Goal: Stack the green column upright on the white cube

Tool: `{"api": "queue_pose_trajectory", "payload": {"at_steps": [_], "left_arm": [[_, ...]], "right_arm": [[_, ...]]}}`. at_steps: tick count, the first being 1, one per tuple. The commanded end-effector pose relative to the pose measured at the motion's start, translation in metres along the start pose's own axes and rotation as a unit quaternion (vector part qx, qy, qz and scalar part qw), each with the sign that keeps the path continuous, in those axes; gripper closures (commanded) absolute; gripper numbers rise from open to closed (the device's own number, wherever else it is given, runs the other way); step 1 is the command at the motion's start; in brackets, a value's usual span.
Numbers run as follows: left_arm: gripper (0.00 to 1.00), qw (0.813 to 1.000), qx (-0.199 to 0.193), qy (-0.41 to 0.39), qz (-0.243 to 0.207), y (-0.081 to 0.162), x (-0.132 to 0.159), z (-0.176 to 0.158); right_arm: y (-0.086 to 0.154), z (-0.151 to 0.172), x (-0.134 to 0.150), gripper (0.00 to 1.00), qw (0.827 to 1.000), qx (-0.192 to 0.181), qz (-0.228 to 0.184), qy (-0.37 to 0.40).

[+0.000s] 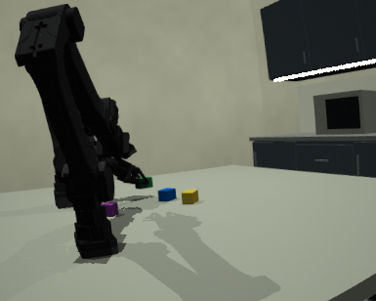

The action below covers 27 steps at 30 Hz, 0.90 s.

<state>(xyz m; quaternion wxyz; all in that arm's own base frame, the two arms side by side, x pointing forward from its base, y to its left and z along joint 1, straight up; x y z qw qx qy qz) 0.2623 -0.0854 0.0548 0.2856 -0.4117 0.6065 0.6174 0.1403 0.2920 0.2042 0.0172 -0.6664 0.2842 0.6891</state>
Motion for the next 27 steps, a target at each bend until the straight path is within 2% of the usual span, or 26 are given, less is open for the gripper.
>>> {"api": "queue_pose_trajectory", "payload": {"at_steps": [1, 3, 6, 10, 14, 16, 17, 18, 23, 27], "left_arm": [[0.65, 0.999, 0.005, 0.030, 0.009, 0.018, -0.002, -0.014], [0.65, 0.999, 0.005, 0.038, 0.013, 0.038, 0.003, -0.019], [0.65, 0.994, 0.040, 0.102, -0.019, 0.067, -0.012, -0.043], [0.65, 0.981, 0.078, 0.174, -0.032, 0.096, -0.018, -0.065], [0.65, 0.971, 0.099, 0.216, -0.023, 0.118, -0.014, -0.081], [0.65, 0.971, 0.099, 0.216, -0.023, 0.118, -0.014, -0.081], [0.65, 0.978, 0.081, 0.193, -0.010, 0.119, 0.000, -0.074], [0.65, 0.978, 0.080, 0.194, -0.005, 0.123, 0.004, -0.077], [0.65, 0.980, 0.075, 0.186, 0.017, 0.149, 0.021, -0.084], [0.65, 0.979, 0.081, 0.186, 0.032, 0.175, 0.026, -0.097]], "right_arm": [[0.009, 0.011, -0.066, 0.54, 1.000, -0.018, -0.023, 0.003], [0.029, 0.021, -0.090, 0.54, 0.999, -0.034, -0.008, 0.009], [0.068, 0.033, -0.120, 0.54, 0.998, -0.058, 0.012, 0.019], [0.109, 0.040, -0.141, 0.54, 0.996, -0.078, 0.028, 0.028], [0.143, 0.043, -0.152, 0.54, 0.994, -0.093, 0.040, 0.035], [0.143, 0.043, -0.152, 0.54, 0.994, -0.093, 0.040, 0.035], [0.147, 0.044, -0.153, 0.54, 0.994, -0.096, 0.048, 0.038], [0.155, 0.044, -0.155, 0.54, 0.993, -0.099, 0.050, 0.039], [0.195, 0.042, -0.162, 0.54, 0.991, -0.112, 0.054, 0.046], [0.214, 0.041, -0.164, 0.54, 0.990, -0.119, 0.057, 0.050]]}}
Point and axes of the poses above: on each arm, the point where the finger pads meet when closed, its own y axis back along the fingers, its own z axis across the jaws, x = y × z, the point moved 6 cm from there along y, back along the fingers, and after that the axes turned 3 degrees about y, right-handed, at the moved point
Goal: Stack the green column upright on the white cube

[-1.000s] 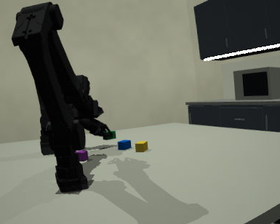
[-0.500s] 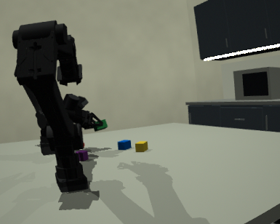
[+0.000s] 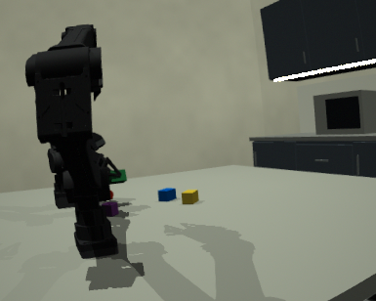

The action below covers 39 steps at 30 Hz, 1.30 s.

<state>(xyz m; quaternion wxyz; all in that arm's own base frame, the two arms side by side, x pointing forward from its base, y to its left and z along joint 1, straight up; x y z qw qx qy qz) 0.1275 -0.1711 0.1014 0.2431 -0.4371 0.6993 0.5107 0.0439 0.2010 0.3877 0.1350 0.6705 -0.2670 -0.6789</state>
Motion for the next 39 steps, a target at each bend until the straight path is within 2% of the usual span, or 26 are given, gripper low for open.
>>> {"api": "queue_pose_trajectory", "payload": {"at_steps": [1, 4, 6, 12, 16, 19, 21, 23, 26, 29, 30, 39], "left_arm": [[0.65, 0.997, -0.017, 0.071, 0.008, 0.026, -0.002, -0.038], [0.65, 0.998, -0.022, 0.054, 0.018, 0.042, 0.008, -0.040], [0.65, 0.998, -0.022, 0.054, 0.018, 0.042, 0.008, -0.040], [0.65, 0.996, -0.065, -0.054, 0.009, 0.073, 0.010, -0.026], [0.65, 0.990, -0.084, -0.111, -0.002, 0.081, 0.004, -0.020], [0.65, 0.987, -0.077, -0.139, 0.001, 0.079, 0.005, -0.012], [0.65, 0.985, -0.058, -0.165, 0.003, 0.080, 0.003, -0.010], [0.65, 0.985, -0.058, -0.165, 0.003, 0.080, 0.003, -0.010], [0.65, 0.982, -0.037, -0.187, -0.001, 0.077, 0.005, 0.000], [0.65, 0.985, -0.023, -0.171, -0.001, 0.080, 0.003, -0.006], [0.65, 0.986, -0.022, -0.166, -0.001, 0.080, 0.003, -0.008], [0.65, 0.989, -0.028, -0.143, -0.004, 0.097, 0.009, -0.018]], "right_arm": [[0.040, 0.004, -0.031, 0.54, 0.999, -0.008, -0.034, 0.002], [0.044, 0.005, -0.030, 0.54, 1.000, -0.011, -0.027, 0.004], [0.044, 0.005, -0.030, 0.54, 1.000, -0.011, -0.027, 0.004], [0.056, 0.006, -0.028, 0.54, 0.999, -0.014, -0.031, 0.006], [0.053, 0.006, -0.031, 0.54, 0.999, -0.014, -0.032, 0.006], [0.053, 0.006, -0.031, 0.54, 0.999, -0.014, -0.032, 0.006], [0.053, 0.006, -0.031, 0.54, 0.999, -0.014, -0.032, 0.006], [0.053, 0.006, -0.031, 0.54, 0.999, -0.014, -0.032, 0.006], [0.053, 0.006, -0.031, 0.54, 0.999, -0.014, -0.032, 0.006], [0.053, 0.006, -0.031, 0.54, 0.999, -0.014, -0.032, 0.006], [0.044, 0.005, -0.022, 0.54, 1.000, -0.011, -0.019, 0.009], [0.044, 0.005, -0.022, 0.54, 1.000, -0.011, -0.019, 0.009]]}}
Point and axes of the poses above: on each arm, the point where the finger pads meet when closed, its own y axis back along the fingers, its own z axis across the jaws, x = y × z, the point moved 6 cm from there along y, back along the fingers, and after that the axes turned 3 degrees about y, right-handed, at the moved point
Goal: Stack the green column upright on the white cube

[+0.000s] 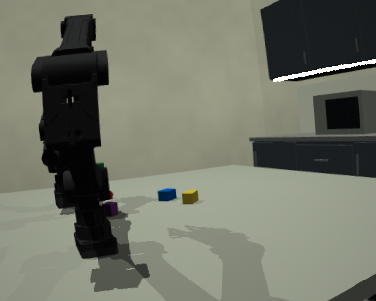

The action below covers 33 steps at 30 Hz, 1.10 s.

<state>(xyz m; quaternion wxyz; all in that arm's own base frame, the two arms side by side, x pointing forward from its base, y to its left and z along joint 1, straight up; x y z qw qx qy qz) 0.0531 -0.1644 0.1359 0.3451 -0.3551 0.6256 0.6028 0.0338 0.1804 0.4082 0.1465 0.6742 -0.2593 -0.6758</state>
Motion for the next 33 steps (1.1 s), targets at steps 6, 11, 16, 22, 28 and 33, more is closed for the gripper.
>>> {"api": "queue_pose_trajectory", "payload": {"at_steps": [6, 11, 16, 22, 28, 33], "left_arm": [[0.65, 1.000, 0.011, -0.006, 0.001, 0.027, -0.003, -0.022], [0.65, 1.000, 0.014, -0.009, 0.002, 0.030, -0.003, -0.023], [0.65, 1.000, 0.013, -0.008, 0.002, 0.029, -0.003, -0.023], [0.65, 1.000, 0.011, -0.018, 0.012, 0.029, -0.009, -0.026], [0.65, 0.993, 0.015, -0.070, 0.090, 0.026, -0.023, -0.029], [0.65, 0.975, 0.016, -0.055, 0.217, 0.017, -0.044, -0.028]], "right_arm": [[0.014, 0.000, -0.016, 0.54, 1.000, 0.001, -0.021, 0.000], [0.014, 0.000, -0.016, 0.54, 1.000, 0.001, -0.021, 0.000], [0.014, 0.000, -0.016, 0.54, 1.000, 0.001, -0.021, 0.000], [0.014, 0.000, -0.016, 0.54, 1.000, 0.001, -0.021, 0.000], [0.014, 0.000, -0.016, 0.54, 1.000, 0.001, -0.021, 0.000], [0.014, 0.000, -0.016, 0.54, 1.000, 0.001, -0.021, 0.000]]}}
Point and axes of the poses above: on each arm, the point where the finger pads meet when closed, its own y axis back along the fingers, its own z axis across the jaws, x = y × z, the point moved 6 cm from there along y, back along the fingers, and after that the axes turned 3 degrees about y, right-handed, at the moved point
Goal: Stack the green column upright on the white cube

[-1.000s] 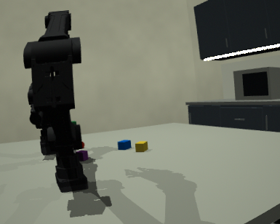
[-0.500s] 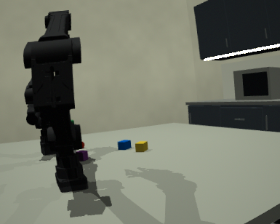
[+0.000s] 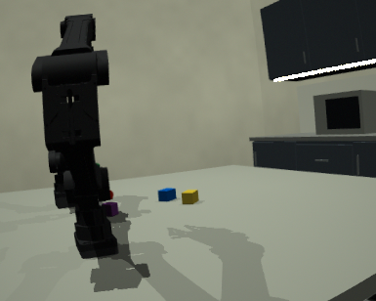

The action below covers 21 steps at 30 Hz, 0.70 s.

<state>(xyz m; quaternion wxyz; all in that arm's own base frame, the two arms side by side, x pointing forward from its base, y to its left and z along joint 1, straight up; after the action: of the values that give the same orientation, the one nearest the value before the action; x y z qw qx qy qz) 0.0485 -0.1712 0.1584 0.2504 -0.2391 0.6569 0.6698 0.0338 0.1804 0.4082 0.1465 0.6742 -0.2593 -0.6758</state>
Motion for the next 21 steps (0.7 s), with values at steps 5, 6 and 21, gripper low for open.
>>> {"api": "queue_pose_trajectory", "payload": {"at_steps": [5, 6, 21], "left_arm": [[0.65, 0.990, 0.021, -0.046, 0.129, 0.006, -0.037, -0.017], [0.65, 0.987, 0.016, -0.048, 0.154, 0.004, -0.041, -0.015], [0.65, 0.872, 0.012, -0.029, 0.488, -0.023, -0.062, -0.013]], "right_arm": [[0.014, 0.000, -0.016, 0.54, 1.000, 0.001, -0.021, 0.000], [0.014, 0.000, -0.016, 0.54, 1.000, 0.001, -0.021, 0.000], [0.014, 0.000, -0.016, 0.54, 1.000, 0.001, -0.021, 0.000]]}}
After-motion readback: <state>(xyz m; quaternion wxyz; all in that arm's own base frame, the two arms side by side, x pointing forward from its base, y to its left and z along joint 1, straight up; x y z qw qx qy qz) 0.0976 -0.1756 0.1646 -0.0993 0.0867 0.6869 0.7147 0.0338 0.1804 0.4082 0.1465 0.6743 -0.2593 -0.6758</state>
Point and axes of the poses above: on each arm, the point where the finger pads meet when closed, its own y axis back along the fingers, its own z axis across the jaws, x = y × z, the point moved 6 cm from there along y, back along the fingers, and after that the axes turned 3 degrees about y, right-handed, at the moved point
